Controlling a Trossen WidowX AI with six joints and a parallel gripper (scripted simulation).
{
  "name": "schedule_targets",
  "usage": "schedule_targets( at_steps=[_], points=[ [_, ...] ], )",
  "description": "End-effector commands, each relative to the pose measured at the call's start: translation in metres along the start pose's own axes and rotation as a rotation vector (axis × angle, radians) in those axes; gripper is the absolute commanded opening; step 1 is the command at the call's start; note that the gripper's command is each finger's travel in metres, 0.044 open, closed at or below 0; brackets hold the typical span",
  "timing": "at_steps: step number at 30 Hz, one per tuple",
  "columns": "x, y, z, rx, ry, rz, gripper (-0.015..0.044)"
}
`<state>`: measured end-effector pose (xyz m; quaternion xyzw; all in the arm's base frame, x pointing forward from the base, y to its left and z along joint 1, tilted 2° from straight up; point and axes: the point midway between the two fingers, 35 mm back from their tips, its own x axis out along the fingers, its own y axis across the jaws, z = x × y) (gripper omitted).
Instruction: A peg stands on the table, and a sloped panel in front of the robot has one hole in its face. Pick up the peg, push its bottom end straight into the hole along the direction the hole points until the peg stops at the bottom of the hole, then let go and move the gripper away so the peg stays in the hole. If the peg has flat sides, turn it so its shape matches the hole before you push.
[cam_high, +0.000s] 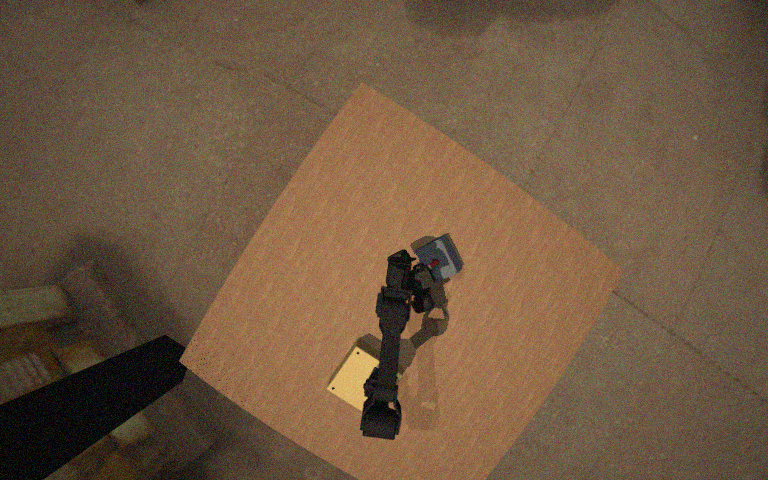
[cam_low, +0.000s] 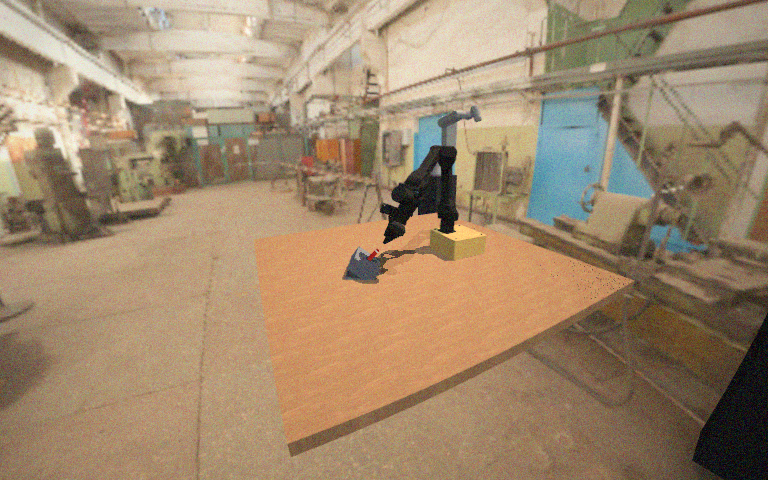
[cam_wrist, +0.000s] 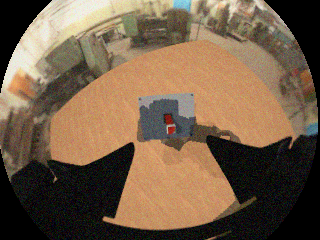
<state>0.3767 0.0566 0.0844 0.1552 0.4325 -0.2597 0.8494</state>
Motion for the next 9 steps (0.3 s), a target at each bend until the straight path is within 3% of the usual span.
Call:
schedule_targets(
  at_steps=[1,9],
  points=[
    [-0.0075,-0.0001,0.0005,0.006,-0.003,-0.002,0.0440],
    [-0.0139,-0.0002,0.0001,0.005,-0.003,-0.002,0.0440]
  ],
)
